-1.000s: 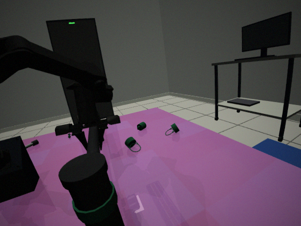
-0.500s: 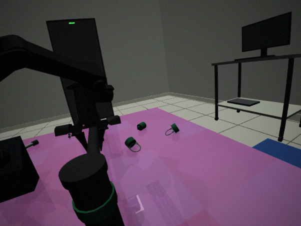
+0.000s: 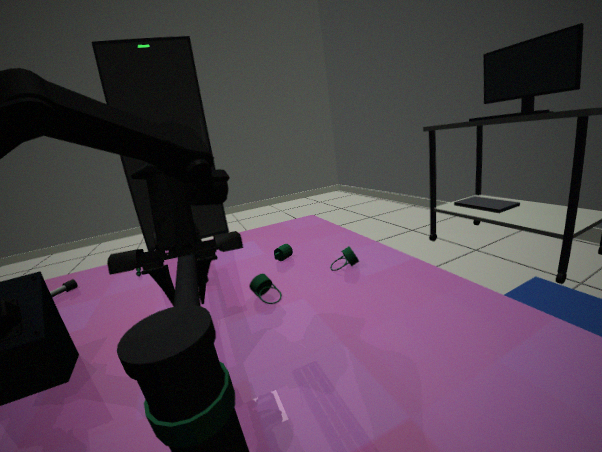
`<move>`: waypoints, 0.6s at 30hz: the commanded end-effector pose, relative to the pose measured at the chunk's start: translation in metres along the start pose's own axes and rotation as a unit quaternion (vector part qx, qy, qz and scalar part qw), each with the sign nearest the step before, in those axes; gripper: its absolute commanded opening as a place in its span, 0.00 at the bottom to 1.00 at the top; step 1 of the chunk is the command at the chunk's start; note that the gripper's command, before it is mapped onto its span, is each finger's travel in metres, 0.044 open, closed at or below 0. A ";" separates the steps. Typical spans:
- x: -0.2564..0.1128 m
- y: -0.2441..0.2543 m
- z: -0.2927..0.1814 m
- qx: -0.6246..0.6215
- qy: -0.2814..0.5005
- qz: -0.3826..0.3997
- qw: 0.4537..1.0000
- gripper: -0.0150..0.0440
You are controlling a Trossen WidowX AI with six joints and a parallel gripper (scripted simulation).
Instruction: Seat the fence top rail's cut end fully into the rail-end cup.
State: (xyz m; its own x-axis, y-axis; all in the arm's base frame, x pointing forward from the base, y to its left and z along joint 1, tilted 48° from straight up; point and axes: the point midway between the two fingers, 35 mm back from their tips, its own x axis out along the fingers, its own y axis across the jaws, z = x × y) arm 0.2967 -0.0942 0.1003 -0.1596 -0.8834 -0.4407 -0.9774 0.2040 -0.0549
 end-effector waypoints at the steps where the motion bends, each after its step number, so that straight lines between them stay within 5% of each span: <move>1: -0.001 -0.001 -0.005 0.000 0.003 -0.004 1.000 0.25; 18: 0.002 0.000 -0.008 0.000 0.000 0.000 1.000 0.25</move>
State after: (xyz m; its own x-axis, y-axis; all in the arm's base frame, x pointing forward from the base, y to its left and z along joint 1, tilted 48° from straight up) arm 0.2954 -0.0995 0.1064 -0.1603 -0.8831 -0.4409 -0.9773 0.2047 -0.0546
